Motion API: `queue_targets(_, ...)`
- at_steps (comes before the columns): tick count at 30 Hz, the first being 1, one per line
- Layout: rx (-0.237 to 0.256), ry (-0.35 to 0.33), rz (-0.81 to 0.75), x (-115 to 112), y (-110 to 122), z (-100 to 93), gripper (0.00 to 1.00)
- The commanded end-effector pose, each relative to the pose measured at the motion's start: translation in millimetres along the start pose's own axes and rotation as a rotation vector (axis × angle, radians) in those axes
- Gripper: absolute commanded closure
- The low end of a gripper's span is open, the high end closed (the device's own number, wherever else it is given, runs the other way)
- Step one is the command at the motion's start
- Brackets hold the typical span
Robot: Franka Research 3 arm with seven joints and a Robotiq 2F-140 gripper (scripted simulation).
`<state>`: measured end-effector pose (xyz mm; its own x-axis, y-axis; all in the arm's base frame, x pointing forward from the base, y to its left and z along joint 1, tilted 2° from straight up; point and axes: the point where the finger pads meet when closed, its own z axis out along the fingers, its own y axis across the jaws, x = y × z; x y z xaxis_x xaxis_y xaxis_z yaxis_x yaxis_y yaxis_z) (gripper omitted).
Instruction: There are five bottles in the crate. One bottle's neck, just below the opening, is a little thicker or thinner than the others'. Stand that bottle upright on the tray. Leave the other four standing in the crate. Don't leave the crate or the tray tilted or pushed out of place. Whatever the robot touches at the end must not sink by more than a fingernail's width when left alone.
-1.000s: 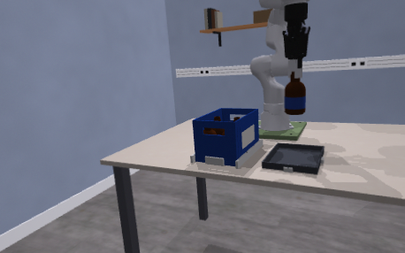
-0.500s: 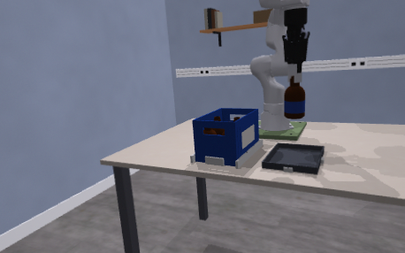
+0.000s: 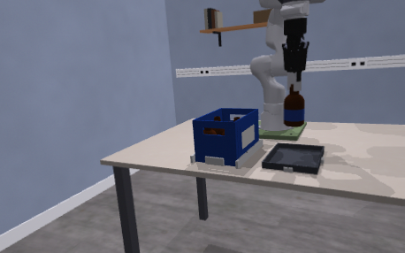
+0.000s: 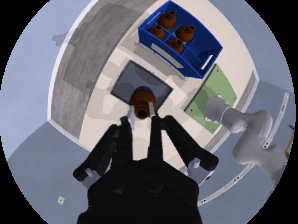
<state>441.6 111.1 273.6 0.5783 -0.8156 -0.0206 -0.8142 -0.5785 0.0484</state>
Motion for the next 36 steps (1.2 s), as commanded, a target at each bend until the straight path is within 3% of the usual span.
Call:
queue_targets(1, 0.018, 0.008, 0.004, 1, -6, 5.6, 0.9)
queue_targets(28, 0.018, 0.008, 0.004, 2, -8, 81.3, 0.9)
queue_targets(36, 0.018, 0.008, 0.004, 2, -8, 94.6, 0.9)
